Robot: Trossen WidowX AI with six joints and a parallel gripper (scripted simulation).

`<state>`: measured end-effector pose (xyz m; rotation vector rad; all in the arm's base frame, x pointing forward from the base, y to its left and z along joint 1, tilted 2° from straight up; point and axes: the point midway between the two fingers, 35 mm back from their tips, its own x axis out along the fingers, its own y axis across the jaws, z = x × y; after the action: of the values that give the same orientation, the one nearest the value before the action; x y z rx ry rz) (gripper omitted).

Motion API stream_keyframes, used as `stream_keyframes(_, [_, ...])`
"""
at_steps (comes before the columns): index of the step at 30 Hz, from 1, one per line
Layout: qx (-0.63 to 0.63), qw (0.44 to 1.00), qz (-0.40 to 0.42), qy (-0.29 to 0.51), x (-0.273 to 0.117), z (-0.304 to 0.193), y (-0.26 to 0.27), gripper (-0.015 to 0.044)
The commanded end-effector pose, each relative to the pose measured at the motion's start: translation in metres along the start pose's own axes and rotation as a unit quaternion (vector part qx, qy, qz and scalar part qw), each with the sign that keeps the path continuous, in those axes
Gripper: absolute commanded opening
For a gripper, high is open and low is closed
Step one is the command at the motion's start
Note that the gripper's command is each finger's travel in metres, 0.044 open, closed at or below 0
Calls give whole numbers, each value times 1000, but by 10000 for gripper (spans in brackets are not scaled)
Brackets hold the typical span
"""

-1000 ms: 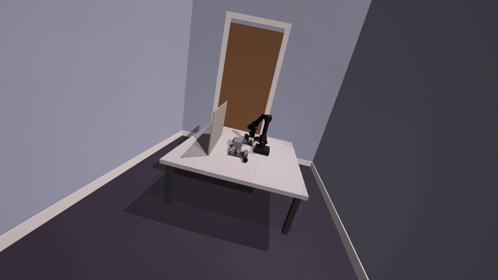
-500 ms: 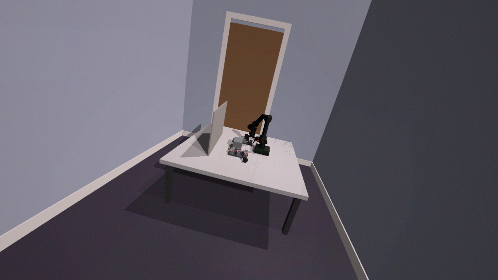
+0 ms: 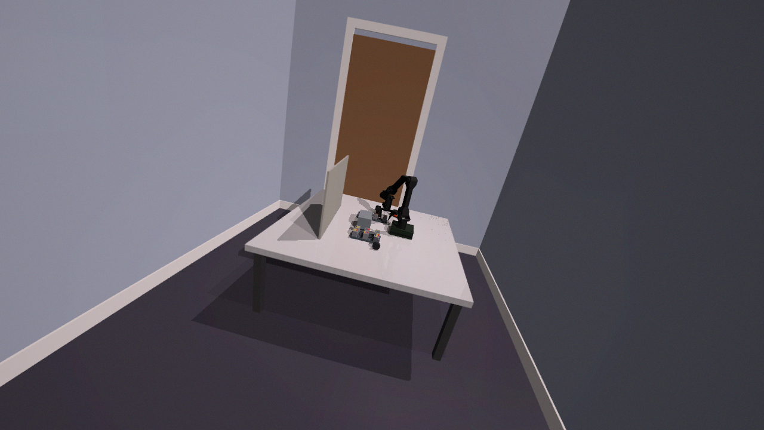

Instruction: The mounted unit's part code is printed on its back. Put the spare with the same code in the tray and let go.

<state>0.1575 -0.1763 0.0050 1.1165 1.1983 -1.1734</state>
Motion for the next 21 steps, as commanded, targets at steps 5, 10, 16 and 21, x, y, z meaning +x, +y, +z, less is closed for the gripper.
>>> stream_keyframes(5, [-2, 1000, -2, 2, 1, -1, -1, 300])
stream_keyframes(10, [-2, 1000, -2, 2, 1, -1, -1, 300])
stream_keyframes(16, [-2, 1000, -2, 2, 1, -1, -1, 300])
stream_keyframes(21, [0, 1000, 0, 0, 0, 0, 0, 221])
